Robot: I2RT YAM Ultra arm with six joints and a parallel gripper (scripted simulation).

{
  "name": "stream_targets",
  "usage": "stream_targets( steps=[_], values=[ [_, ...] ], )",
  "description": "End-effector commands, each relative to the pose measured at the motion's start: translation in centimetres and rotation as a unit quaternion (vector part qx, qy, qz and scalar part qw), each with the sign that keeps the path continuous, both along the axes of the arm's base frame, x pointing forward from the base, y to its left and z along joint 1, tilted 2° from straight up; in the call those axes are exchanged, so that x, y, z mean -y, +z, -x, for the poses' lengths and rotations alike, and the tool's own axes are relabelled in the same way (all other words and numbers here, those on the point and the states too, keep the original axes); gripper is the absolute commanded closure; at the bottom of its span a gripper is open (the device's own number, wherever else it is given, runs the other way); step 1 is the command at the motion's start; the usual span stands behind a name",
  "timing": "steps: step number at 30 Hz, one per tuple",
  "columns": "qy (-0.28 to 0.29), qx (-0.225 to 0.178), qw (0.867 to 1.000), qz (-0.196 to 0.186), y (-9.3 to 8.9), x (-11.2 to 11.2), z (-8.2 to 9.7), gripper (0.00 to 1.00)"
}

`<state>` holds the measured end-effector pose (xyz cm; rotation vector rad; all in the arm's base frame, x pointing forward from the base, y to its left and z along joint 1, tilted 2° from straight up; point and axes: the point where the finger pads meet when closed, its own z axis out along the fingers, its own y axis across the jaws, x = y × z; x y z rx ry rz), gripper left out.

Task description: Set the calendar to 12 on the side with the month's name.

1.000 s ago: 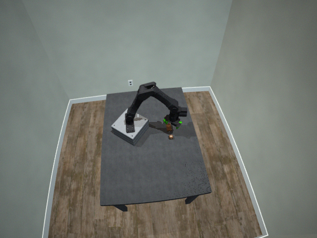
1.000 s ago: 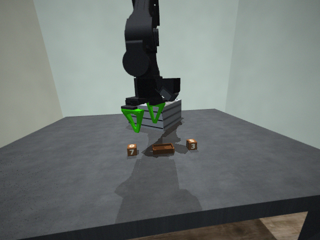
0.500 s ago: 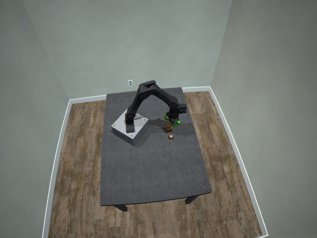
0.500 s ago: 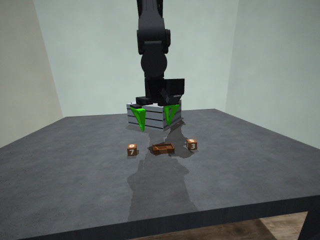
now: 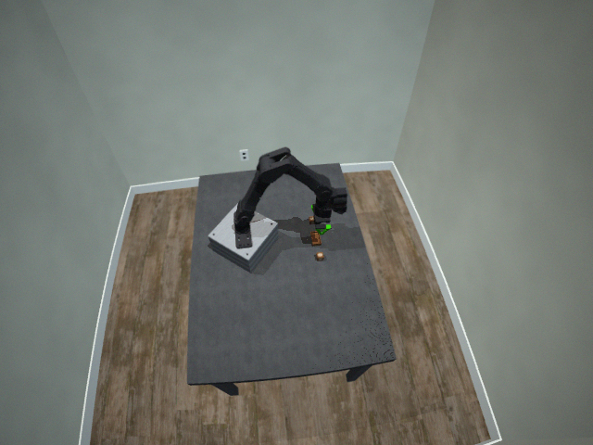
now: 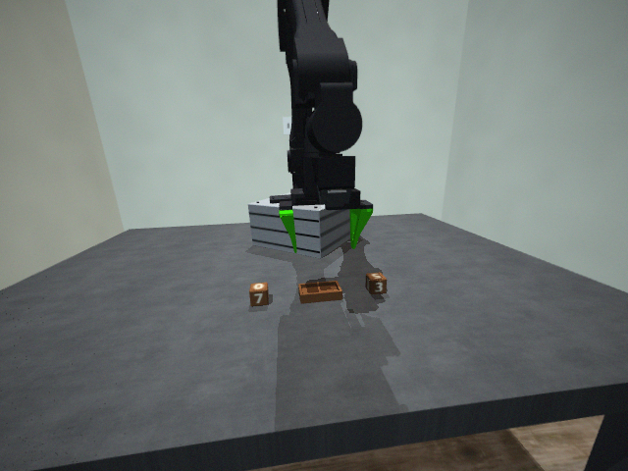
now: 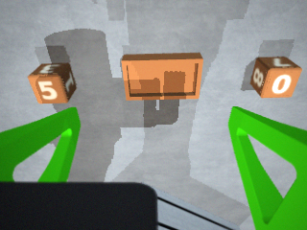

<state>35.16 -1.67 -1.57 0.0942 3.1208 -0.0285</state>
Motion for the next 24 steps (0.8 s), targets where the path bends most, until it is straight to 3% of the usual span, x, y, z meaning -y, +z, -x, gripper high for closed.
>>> stream_targets(
  steps=[1, 8, 11, 14, 16, 24],
  values=[
    [-0.08, 0.009, 0.997, -0.002, 0.3, -0.6, -0.3, 0.0],
    [-0.189, 0.011, 0.982, -0.005, 0.2, -2.2, -0.3, 0.0],
    [-0.247, 0.012, 0.969, -0.007, 0.1, -3.0, -0.2, 0.0],
    [-0.258, 0.012, 0.966, -0.007, 0.1, -3.1, -0.2, 0.0],
    [-0.312, 0.013, 0.95, -0.008, 0.1, -3.9, -0.2, 0.0],
    [-0.431, 0.014, 0.902, -0.012, -0.1, -5.7, 0.1, 0.0]
  ],
)
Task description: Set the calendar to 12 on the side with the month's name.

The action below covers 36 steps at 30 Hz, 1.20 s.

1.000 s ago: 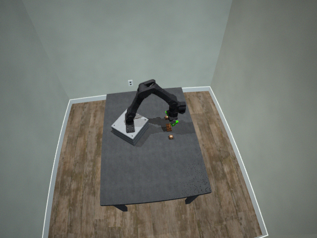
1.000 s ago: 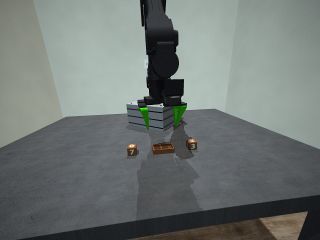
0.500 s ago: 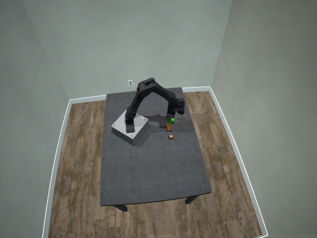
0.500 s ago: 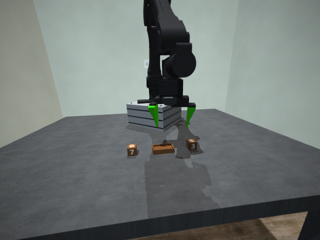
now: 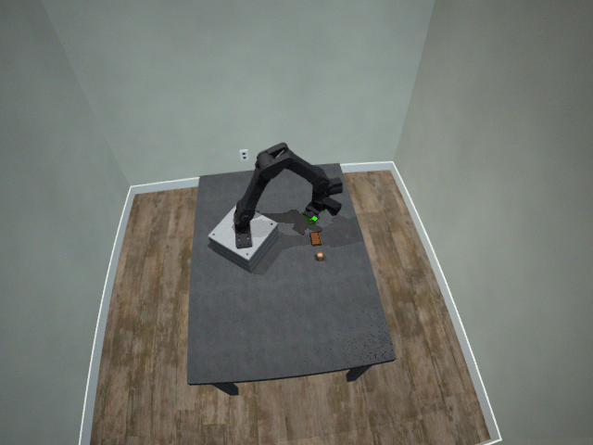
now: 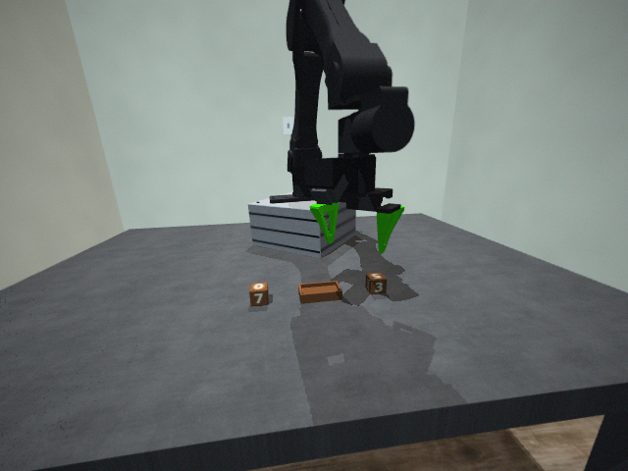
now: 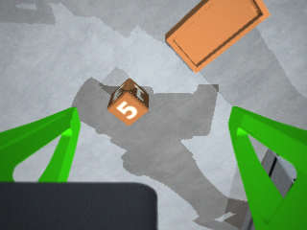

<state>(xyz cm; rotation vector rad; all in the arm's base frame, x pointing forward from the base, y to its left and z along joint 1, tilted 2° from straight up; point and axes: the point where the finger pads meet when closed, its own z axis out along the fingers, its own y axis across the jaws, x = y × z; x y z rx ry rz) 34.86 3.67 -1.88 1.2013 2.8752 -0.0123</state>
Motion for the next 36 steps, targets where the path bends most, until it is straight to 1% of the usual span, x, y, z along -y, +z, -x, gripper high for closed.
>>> stream_targets(
  steps=[1, 2, 3, 4, 7, 11, 12, 16, 20, 21, 23, 28, 34, 35, 36],
  values=[
    [-0.088, 0.008, 0.996, -0.002, 0.3, -0.4, -0.2, 0.0],
    [-0.111, 0.008, 0.994, -0.003, 0.2, -0.8, -0.2, 0.0],
    [-0.116, 0.008, 0.993, -0.003, 0.2, -0.8, -0.2, 0.0],
    [-0.142, 0.009, 0.99, -0.004, 0.2, -1.2, -0.1, 0.0],
    [-0.143, 0.009, 0.99, -0.004, 0.2, -1.2, -0.1, 0.0],
    [-0.237, 0.01, 0.972, -0.006, 0.1, -2.5, 0.2, 0.0],
    [-0.238, 0.01, 0.971, -0.006, 0.1, -2.5, 0.2, 0.0],
    [-0.309, 0.011, 0.951, -0.008, 0.0, -3.5, 0.4, 0.0],
    [-0.357, 0.012, 0.934, -0.01, 0.0, -4.2, 0.6, 0.0],
    [-0.366, 0.012, 0.931, -0.01, 0.0, -4.3, 0.6, 0.0],
    [-0.366, 0.012, 0.931, -0.01, 0.0, -4.3, 0.6, 0.0],
    [-0.392, 0.013, 0.92, -0.011, 0.0, -4.7, 0.7, 0.0],
    [-0.397, 0.013, 0.918, -0.011, 0.0, -4.8, 0.7, 0.0],
    [-0.397, 0.013, 0.918, -0.011, 0.0, -4.8, 0.7, 0.55],
    [-0.397, 0.013, 0.918, -0.011, 0.0, -4.8, 0.7, 0.55]
  ],
)
